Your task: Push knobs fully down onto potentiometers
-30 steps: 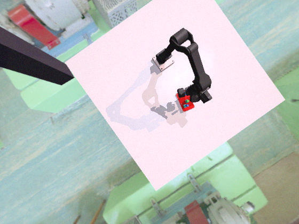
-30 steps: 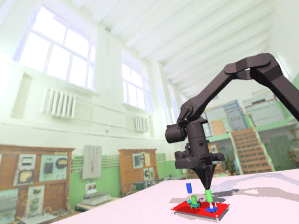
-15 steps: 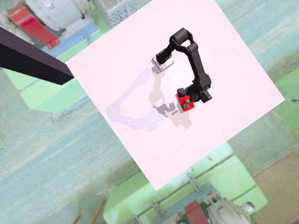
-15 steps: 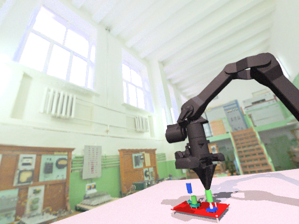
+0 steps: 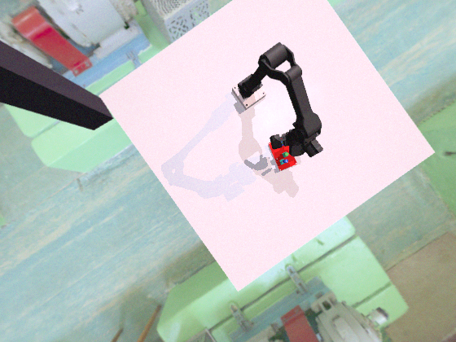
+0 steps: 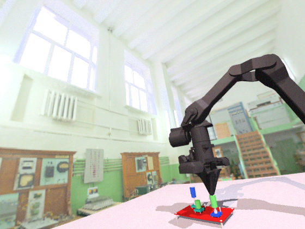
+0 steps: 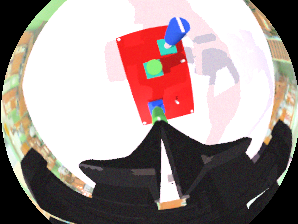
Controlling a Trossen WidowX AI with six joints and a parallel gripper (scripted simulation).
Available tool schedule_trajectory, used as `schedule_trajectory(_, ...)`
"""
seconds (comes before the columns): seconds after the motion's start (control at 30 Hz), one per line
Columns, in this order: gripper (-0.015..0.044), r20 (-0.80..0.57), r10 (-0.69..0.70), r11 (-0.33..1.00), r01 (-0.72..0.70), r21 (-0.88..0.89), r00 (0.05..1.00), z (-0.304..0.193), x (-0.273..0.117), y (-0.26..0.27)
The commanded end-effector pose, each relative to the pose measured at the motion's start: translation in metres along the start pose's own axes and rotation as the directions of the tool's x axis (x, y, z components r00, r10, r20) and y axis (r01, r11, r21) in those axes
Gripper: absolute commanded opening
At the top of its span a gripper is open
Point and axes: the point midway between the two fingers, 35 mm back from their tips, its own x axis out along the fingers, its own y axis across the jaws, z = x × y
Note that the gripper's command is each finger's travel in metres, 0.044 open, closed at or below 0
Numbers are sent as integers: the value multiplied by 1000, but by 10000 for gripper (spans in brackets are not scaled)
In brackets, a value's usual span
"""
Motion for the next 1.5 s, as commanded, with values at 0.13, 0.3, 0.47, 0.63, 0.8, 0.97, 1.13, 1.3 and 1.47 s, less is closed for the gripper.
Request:
schedule_trajectory(0.13, 0, -9, -8, 1000, 8, 4, 1000, 2, 13, 0)
schedule_trajectory(0.3, 0, -9, -8, 1000, 8, 4, 1000, 2, 14, 0)
schedule_trajectory(0.47, 0, -9, -8, 1000, 8, 4, 1000, 2, 14, 0)
schedule_trajectory(0.63, 0, -9, -8, 1000, 8, 4, 1000, 2, 15, 0)
schedule_trajectory(0.8, 0, -9, -8, 1000, 8, 4, 1000, 2, 15, 0)
schedule_trajectory(0.97, 0, -9, -8, 1000, 8, 4, 1000, 2, 15, 0)
schedule_trajectory(1.13, 0, -9, -8, 1000, 8, 4, 1000, 2, 15, 0)
schedule_trajectory(1.3, 0, -9, -8, 1000, 8, 4, 1000, 2, 15, 0)
schedule_trajectory(1.47, 0, -9, -8, 1000, 8, 4, 1000, 2, 15, 0)
